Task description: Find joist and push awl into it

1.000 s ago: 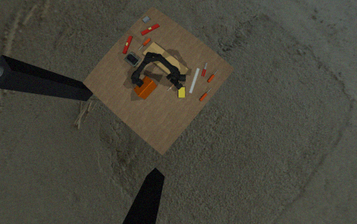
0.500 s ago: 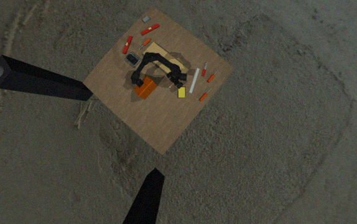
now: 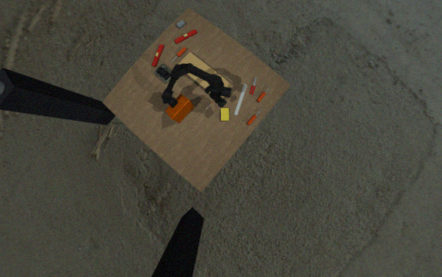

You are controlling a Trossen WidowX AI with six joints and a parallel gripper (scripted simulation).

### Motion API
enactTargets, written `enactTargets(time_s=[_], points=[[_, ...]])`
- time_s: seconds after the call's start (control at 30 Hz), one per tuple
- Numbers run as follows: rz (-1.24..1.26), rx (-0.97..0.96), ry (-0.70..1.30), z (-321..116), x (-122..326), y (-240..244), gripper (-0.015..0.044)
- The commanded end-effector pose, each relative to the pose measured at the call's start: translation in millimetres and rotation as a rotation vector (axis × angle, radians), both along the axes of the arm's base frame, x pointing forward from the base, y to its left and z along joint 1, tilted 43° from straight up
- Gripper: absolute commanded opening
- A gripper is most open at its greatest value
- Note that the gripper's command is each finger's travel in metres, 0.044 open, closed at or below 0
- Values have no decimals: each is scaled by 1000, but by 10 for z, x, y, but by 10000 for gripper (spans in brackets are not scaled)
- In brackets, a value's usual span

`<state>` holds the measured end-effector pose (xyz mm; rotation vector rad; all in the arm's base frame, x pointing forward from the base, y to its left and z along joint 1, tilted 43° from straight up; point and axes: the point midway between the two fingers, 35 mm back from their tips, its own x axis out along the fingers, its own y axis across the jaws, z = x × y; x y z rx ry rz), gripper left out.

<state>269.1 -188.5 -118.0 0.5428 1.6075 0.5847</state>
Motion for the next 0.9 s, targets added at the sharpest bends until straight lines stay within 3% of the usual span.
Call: enactTargets(time_s=[0.0,0.87], points=[[-25,-64,15,47,-14,-60,0],[-392,-577,113,193,-252,-349,0]])
